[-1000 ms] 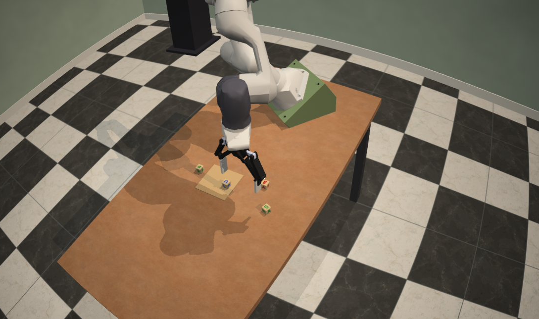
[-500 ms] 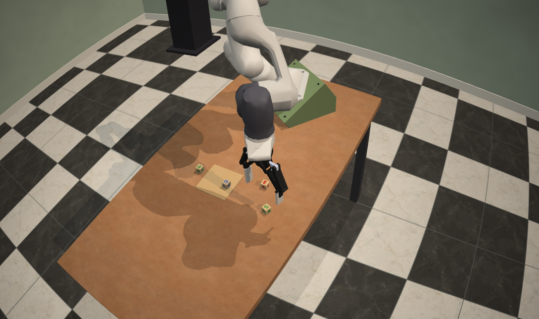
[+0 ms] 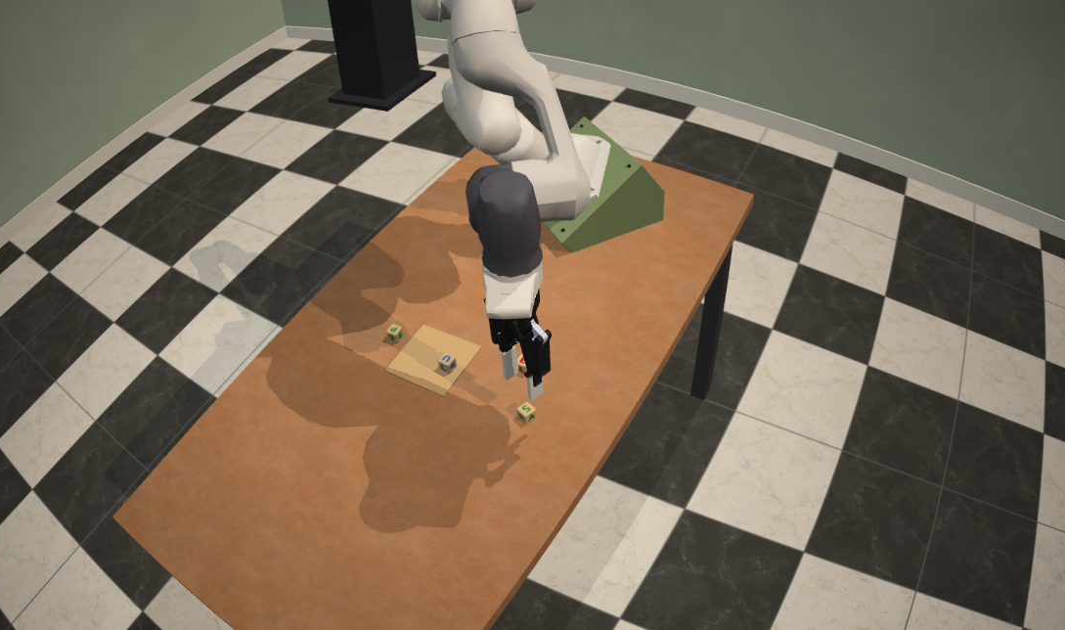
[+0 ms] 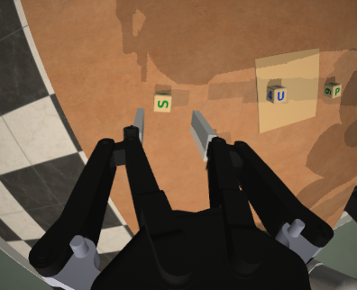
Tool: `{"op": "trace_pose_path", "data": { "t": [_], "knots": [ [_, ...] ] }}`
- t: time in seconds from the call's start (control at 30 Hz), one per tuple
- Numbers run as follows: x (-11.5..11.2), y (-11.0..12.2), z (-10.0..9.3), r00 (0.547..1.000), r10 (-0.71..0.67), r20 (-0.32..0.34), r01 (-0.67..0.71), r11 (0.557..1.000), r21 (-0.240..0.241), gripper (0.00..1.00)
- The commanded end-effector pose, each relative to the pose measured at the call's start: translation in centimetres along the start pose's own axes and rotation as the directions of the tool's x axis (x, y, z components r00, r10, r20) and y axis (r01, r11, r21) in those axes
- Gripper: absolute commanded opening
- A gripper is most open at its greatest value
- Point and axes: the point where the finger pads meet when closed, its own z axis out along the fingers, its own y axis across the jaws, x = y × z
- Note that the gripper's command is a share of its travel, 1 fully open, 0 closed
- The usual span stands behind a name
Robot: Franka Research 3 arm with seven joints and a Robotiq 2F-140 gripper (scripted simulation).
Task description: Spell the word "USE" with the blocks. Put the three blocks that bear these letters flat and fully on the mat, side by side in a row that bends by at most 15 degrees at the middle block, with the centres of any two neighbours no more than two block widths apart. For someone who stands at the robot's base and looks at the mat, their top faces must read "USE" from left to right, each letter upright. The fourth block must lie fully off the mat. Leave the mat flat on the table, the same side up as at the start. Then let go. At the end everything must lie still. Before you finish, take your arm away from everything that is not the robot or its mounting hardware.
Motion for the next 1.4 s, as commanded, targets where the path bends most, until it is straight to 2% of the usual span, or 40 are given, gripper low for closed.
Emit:
{"op": "trace_pose_path", "data": {
  "t": [0.0,0.83,1.37],
  "knots": [
    [0.1,-0.1,-0.1,1.0,0.013,-0.001,-0.013,1.0,0.002,0.37],
    [0.1,-0.1,0.0,1.0,0.013,-0.001,-0.013,1.0,0.002,0.37],
    [0.1,-0.2,1.4,1.0,0.013,-0.001,-0.013,1.0,0.002,0.37]
  ]
}}
